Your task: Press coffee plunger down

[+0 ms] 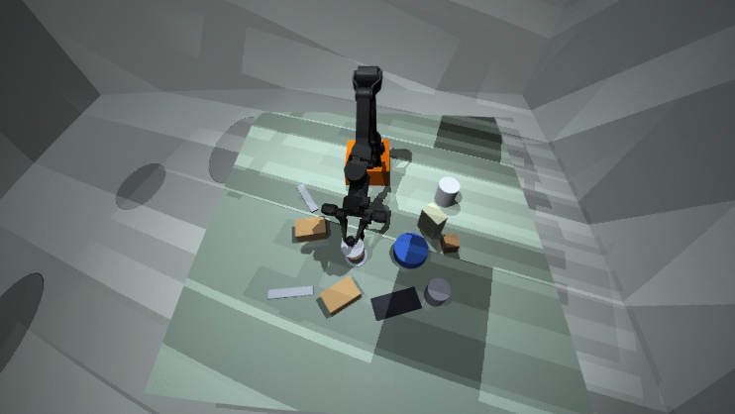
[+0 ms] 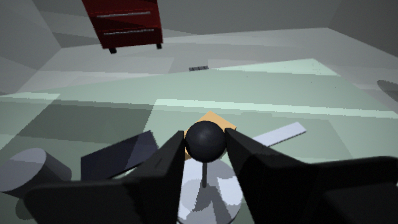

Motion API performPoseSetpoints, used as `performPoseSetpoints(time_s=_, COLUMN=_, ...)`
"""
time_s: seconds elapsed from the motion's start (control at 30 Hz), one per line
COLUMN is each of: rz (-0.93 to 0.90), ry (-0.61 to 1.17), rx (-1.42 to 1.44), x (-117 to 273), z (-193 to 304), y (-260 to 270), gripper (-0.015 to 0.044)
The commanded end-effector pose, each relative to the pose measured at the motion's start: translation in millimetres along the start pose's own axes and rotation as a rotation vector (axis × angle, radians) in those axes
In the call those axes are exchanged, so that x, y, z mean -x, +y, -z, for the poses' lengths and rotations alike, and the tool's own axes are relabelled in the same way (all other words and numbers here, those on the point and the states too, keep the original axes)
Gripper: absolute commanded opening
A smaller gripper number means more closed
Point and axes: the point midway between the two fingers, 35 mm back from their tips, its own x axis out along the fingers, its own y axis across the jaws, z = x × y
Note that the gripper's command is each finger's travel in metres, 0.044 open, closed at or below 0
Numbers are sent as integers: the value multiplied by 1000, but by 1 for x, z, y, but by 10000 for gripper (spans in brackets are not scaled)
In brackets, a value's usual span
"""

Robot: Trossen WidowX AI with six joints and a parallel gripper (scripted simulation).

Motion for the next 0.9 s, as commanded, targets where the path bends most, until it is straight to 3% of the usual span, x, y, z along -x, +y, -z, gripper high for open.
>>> performPoseSetpoints(time_s=0.0, rz=-1, ry=90, rx=10, x=-8, z=29, y=0, gripper=120)
performPoseSetpoints(time_s=0.87, rz=-1, ry=90, rx=10, x=-14, z=23, y=0, gripper=120)
